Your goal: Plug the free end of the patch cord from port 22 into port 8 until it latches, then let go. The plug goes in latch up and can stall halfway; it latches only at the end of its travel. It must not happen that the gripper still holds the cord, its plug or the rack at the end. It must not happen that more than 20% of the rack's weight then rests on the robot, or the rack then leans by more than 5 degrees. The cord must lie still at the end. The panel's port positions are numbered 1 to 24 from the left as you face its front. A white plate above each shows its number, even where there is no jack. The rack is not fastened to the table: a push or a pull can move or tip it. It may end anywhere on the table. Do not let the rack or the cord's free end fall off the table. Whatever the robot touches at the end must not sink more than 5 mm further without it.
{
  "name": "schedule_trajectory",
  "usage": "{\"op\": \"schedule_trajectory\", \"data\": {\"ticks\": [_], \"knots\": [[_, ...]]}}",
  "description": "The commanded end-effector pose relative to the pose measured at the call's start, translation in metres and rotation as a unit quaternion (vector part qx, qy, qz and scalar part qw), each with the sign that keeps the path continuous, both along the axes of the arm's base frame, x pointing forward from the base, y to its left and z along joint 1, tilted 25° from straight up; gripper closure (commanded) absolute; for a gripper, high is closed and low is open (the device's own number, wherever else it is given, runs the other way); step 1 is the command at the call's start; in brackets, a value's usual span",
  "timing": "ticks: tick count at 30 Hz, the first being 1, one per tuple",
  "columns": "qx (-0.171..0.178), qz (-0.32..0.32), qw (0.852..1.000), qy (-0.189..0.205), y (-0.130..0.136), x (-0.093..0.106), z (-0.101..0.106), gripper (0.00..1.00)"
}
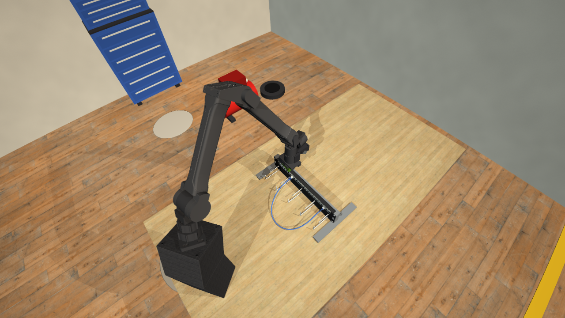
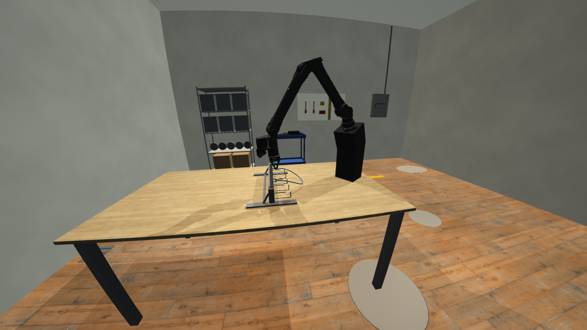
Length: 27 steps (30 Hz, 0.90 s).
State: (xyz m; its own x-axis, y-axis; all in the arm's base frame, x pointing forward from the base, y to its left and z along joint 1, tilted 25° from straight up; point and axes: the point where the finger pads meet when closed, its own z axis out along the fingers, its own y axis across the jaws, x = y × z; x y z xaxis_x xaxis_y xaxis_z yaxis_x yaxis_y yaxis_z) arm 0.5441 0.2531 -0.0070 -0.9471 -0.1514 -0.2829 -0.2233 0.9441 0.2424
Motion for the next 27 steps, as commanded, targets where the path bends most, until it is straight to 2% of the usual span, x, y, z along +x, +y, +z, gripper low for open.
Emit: {"op": "schedule_trajectory", "data": {"ticks": [1, 27], "knots": [[0.004, 0.001, 1.000, -0.015, -0.0026, 0.0106, 0.0081, 1.00], [0.006, 0.003, 1.000, -0.019, -0.0001, 0.0108, 0.0133, 1.00]]}}
